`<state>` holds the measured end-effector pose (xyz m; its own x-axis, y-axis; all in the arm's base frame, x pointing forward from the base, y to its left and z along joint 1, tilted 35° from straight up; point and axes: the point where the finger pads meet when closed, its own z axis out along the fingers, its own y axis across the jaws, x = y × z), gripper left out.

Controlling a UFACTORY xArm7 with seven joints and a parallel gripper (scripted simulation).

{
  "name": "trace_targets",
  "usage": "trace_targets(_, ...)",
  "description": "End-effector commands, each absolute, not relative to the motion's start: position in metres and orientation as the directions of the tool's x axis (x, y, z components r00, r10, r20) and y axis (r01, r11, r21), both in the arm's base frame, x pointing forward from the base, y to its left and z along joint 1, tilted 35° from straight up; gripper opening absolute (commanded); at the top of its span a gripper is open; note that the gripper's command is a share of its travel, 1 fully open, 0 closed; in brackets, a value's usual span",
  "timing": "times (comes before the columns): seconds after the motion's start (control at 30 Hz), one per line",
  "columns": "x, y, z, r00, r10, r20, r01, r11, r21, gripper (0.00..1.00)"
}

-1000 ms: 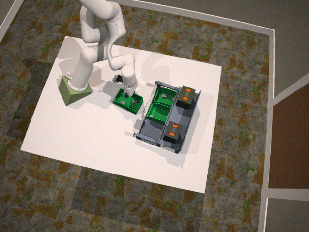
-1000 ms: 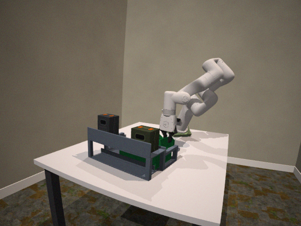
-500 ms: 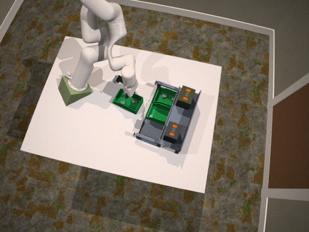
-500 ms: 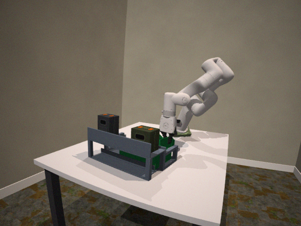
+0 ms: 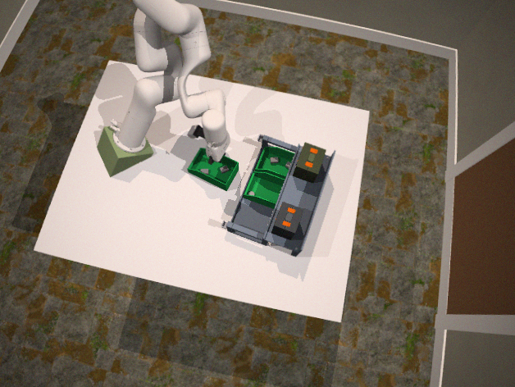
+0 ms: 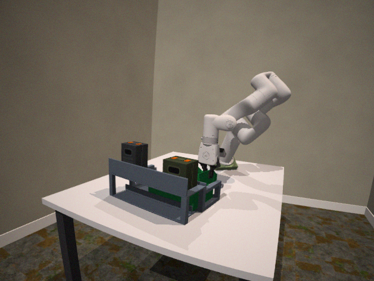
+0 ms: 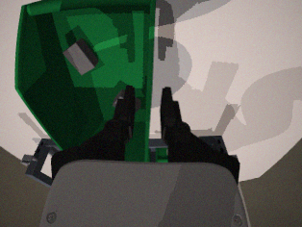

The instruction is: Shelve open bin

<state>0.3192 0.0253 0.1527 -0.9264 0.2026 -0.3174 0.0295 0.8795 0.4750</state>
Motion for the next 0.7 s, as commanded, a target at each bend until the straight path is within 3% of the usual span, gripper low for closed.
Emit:
trace_targets(0.0,0.3199,0.0248,0.1537,-0.925,0.204,-0.32,0.029,0.88,0.475,0.28)
trace_targets(0.67,0.3193,0.0241,0.1551,-0.925,0.204,-0.32,0.029,0.88,0.475,0.28)
